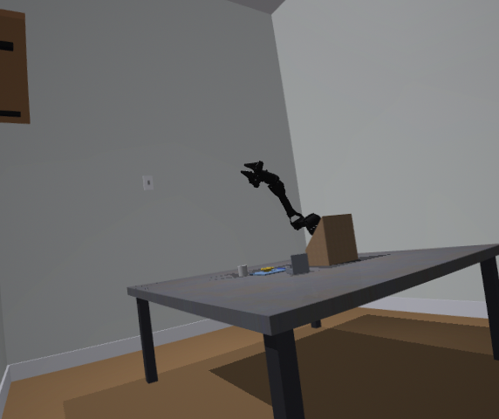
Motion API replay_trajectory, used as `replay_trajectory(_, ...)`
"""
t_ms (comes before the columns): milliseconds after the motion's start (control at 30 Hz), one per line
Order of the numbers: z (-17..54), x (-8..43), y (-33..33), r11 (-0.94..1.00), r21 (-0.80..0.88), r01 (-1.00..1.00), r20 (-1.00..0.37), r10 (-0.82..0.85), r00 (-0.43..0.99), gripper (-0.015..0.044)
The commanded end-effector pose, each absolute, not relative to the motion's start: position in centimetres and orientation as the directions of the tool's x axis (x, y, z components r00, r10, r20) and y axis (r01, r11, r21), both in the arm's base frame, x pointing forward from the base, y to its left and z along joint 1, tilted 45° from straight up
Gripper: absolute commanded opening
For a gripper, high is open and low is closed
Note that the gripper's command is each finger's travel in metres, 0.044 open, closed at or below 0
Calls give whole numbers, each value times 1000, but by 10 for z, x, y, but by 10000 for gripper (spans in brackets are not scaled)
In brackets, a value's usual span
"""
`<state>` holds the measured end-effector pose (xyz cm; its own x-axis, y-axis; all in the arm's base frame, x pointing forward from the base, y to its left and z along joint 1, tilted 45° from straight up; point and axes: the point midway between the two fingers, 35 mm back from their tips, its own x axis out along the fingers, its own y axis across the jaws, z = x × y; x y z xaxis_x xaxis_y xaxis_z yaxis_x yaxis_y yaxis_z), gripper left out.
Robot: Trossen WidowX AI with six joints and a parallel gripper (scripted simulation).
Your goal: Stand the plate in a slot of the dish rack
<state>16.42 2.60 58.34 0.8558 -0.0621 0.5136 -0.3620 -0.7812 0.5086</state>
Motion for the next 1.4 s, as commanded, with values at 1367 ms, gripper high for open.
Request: replay_trajectory(1367,455,305,39,-15,993,-114,108,-237,966,400)
